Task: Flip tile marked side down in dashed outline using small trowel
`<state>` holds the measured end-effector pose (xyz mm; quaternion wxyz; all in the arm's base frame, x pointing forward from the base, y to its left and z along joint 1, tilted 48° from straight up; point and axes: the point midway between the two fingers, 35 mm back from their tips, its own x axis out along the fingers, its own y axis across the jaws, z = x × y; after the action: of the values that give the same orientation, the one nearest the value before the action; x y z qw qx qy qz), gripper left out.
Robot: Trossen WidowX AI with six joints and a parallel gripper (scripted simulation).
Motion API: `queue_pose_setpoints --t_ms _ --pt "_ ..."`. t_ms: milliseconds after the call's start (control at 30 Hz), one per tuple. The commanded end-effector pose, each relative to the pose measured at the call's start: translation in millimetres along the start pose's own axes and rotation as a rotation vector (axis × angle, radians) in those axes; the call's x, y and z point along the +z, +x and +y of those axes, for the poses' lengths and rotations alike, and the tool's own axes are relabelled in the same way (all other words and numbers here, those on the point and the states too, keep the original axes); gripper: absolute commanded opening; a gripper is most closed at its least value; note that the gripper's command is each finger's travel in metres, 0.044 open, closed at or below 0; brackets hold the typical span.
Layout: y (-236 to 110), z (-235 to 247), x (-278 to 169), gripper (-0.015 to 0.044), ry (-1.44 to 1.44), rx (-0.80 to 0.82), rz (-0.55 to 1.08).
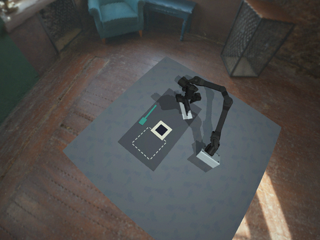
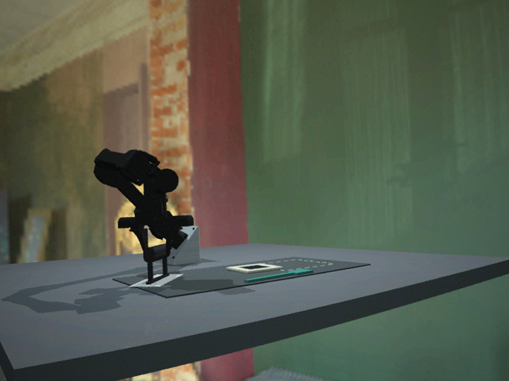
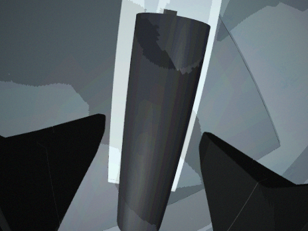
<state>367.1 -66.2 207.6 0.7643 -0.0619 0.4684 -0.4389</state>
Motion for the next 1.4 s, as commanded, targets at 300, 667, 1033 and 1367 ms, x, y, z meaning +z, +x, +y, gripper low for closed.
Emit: queue_pose_setpoints --t_ms 300,667,1033,1367 --pt "-37.1 0.6 0.0 0.0270 0.006 0.002 0.002" --pt "-40.4 0.5 -0.5 0.0270 0.003 0.002 0.002" --pt "-22.9 0.9 -1.5 0.0270 -0.007 0.003 0.002" --pt "-6.9 0.4 -3.1 0.0270 -0.016 0.002 0.001"
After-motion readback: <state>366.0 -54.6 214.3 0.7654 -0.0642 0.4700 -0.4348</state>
